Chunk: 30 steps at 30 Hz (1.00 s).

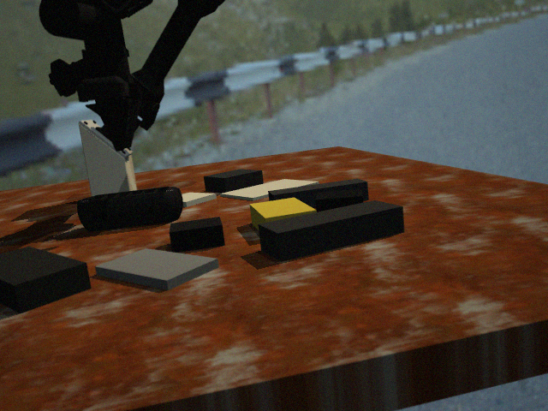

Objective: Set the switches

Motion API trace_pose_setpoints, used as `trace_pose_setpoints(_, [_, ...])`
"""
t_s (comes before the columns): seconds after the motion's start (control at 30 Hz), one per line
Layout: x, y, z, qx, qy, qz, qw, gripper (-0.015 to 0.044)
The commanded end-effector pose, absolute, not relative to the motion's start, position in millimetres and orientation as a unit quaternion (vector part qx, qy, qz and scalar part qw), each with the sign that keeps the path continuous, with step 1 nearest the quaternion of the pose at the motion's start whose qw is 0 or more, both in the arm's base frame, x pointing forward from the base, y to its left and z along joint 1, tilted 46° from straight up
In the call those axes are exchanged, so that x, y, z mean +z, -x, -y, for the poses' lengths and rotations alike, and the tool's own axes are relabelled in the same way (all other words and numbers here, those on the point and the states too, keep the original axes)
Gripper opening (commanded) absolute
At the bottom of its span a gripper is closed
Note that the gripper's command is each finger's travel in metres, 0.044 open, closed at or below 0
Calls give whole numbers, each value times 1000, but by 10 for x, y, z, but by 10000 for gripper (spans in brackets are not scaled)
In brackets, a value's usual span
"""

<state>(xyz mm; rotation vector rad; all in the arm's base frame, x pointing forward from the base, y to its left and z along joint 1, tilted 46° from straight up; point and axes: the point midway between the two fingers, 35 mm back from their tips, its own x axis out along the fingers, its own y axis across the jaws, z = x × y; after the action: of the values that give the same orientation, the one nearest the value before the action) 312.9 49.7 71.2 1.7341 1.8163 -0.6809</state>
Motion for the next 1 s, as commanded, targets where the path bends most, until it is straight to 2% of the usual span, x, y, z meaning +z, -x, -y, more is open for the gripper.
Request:
trace_pose_setpoints(0.0, [719, -3127, -488, -253, -641, -673, 268, 230])
trace_pose_setpoints(0.3, [719, -3127, -488, -253, -641, -673, 268, 0])
trace_pose_setpoints(0.67, [719, -3127, -488, -253, -641, -673, 268, 0])
trace_pose_setpoints(0.97, [717, -3132, -492, -252, -642, -673, 267, 236])
